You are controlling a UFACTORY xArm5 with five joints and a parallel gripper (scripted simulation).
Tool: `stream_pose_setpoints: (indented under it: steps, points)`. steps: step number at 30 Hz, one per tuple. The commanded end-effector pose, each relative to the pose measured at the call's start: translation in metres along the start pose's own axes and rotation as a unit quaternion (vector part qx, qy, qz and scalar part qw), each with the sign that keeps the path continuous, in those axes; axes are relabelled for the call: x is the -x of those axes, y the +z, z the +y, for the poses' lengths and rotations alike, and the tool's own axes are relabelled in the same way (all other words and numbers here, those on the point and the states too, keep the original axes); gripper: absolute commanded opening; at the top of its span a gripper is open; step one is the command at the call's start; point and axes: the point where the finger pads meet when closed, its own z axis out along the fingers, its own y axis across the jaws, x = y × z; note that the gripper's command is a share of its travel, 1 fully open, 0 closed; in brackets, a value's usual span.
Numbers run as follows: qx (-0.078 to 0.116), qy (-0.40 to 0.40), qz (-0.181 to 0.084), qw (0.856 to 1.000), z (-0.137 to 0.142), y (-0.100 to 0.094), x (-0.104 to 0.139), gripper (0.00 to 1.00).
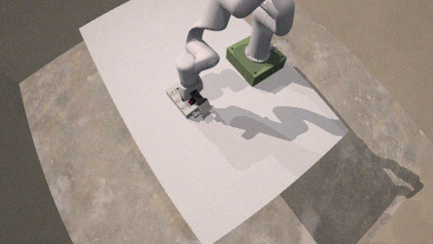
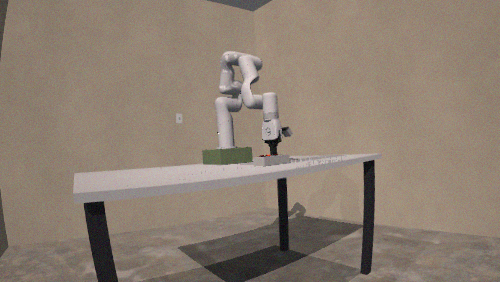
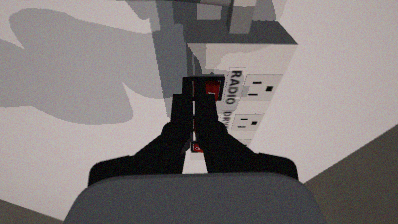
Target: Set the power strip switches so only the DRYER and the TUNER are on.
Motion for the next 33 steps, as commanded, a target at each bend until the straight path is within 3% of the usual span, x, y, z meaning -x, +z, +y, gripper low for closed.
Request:
stream_pose_setpoints:
  steps: [1, 15, 33]
  points:
    - [0.002, 0.0, 0.0, 1.0, 0.001, -0.007, 0.0, 0.0]
    - [0.002, 0.0, 0.0, 1.0, 0.001, -0.036, 0.0, 0.0]
    - [0.002, 0.0, 0.0, 1.0, 0.001, -0.038, 0.0, 0.0]
